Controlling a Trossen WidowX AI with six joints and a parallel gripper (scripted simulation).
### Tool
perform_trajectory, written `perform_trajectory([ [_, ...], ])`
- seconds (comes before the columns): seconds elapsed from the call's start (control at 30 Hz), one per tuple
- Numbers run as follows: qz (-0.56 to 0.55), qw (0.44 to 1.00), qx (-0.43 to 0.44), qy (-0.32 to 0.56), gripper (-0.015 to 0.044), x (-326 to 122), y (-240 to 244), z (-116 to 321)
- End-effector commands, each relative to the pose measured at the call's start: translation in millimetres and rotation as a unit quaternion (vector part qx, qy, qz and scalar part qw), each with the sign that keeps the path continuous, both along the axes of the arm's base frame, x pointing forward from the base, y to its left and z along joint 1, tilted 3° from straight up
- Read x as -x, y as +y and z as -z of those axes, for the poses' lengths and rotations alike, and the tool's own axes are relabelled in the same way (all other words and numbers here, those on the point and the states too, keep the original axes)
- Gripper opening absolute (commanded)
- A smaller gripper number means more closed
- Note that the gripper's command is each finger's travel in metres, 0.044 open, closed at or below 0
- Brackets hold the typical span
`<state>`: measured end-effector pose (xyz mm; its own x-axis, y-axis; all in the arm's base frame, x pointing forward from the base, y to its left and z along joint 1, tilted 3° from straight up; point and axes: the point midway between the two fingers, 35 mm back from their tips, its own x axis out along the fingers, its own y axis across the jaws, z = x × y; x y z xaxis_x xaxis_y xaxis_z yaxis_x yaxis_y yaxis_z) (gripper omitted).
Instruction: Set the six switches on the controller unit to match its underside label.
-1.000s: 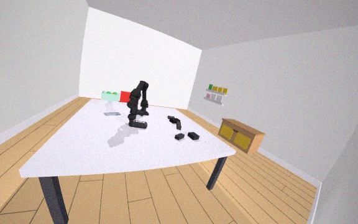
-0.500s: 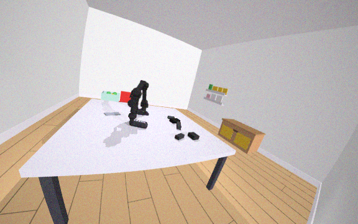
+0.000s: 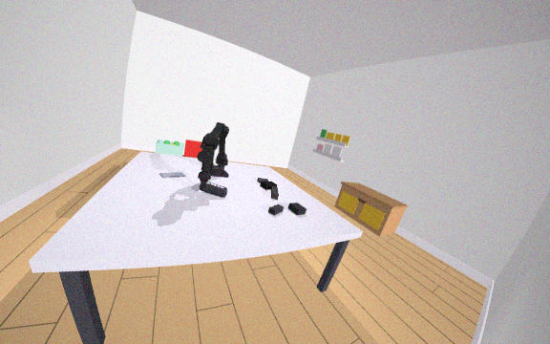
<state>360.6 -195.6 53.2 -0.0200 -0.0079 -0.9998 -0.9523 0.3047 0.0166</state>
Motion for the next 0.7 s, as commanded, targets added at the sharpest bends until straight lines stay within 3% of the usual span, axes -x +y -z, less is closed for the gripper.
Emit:
perform_trajectory([
  [0.0, 0.002, 1.0, 0.001, -0.002, 0.0336, -2, 1, -4],
  [0.67, 0.002, 1.0, 0.0, -0.003, 0.0336, -4, 9, -19],
])
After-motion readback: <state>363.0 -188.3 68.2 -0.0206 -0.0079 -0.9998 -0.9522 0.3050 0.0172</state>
